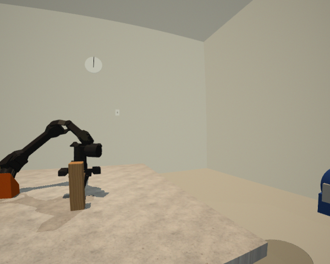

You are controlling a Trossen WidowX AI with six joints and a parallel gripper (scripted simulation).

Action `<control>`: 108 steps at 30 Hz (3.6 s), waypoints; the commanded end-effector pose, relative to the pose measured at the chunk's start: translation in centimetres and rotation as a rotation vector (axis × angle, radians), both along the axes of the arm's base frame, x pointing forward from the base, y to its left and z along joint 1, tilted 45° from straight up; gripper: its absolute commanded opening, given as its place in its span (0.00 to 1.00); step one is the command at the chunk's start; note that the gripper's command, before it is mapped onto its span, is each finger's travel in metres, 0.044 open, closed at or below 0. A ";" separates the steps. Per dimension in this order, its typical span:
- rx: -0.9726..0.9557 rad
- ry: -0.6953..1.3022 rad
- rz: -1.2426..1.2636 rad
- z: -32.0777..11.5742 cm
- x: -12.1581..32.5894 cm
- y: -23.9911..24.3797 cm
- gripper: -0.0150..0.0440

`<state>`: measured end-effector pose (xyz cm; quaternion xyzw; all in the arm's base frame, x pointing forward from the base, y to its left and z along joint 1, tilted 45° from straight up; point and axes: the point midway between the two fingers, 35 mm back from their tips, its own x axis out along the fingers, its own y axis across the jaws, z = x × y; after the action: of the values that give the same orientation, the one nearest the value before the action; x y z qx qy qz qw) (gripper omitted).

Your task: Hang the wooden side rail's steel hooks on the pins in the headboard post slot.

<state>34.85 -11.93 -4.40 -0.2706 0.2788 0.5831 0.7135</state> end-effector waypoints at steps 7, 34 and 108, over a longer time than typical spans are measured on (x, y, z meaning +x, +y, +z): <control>-0.007 -0.014 -0.006 0.5 0.1 -0.6 0.25; -0.007 -0.014 -0.006 0.8 0.0 -0.9 0.25; -0.008 -0.014 -0.006 1.7 -0.2 -1.8 0.25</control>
<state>34.51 -13.10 -3.25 -0.2700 0.2789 0.5843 0.7126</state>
